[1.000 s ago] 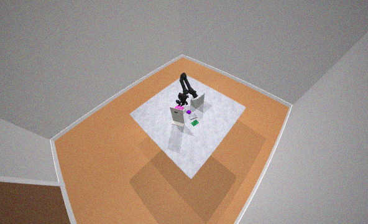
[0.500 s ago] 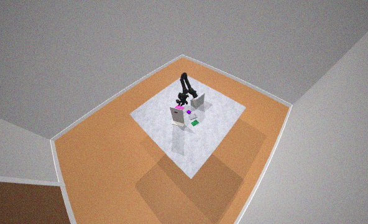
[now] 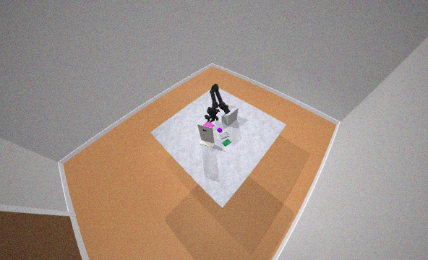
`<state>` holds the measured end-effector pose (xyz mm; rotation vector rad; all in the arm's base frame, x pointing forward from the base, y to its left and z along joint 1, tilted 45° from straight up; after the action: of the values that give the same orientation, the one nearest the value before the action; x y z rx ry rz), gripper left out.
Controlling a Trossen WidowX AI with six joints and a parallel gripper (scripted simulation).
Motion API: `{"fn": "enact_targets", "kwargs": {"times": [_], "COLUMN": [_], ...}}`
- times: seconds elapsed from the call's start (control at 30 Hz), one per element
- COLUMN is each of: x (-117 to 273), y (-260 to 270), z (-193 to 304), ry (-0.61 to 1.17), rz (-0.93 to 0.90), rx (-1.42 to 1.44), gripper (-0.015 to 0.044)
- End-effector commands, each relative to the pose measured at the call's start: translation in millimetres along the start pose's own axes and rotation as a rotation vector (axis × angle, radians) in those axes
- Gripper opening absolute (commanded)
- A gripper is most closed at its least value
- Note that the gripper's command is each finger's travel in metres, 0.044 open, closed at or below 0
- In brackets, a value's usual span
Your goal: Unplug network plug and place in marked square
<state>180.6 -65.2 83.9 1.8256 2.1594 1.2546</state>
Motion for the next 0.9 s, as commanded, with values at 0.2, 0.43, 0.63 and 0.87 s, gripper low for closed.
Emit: {"fn": "enact_targets", "kwargs": {"times": [0.2,0.43,0.63,0.87], "x": [7.9,13.5,18.5,24.4], "y": [6.6,9.0,10.9,13.0], "z": [-1.0,-1.9,-3.0,-4.6], "ry": [-0.003,-0.005,-0.007,-0.01], "rz": [-0.009,-0.011,-0.014,-0.018], "rx": [-0.01,-0.009,-0.007,-0.006], "gripper": [0.0156,0.0156,0.0156,0.0156]}}
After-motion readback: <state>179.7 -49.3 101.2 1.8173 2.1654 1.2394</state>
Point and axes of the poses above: the point midway between the two fingers, 35 mm back from their tips, its own x axis back along the fingers, its own y axis across the jaws, z = x × y, the point moved 9 cm from there along x, back along the fingers, and after that the axes turned 3 degrees about x, right-handed, at the moved point
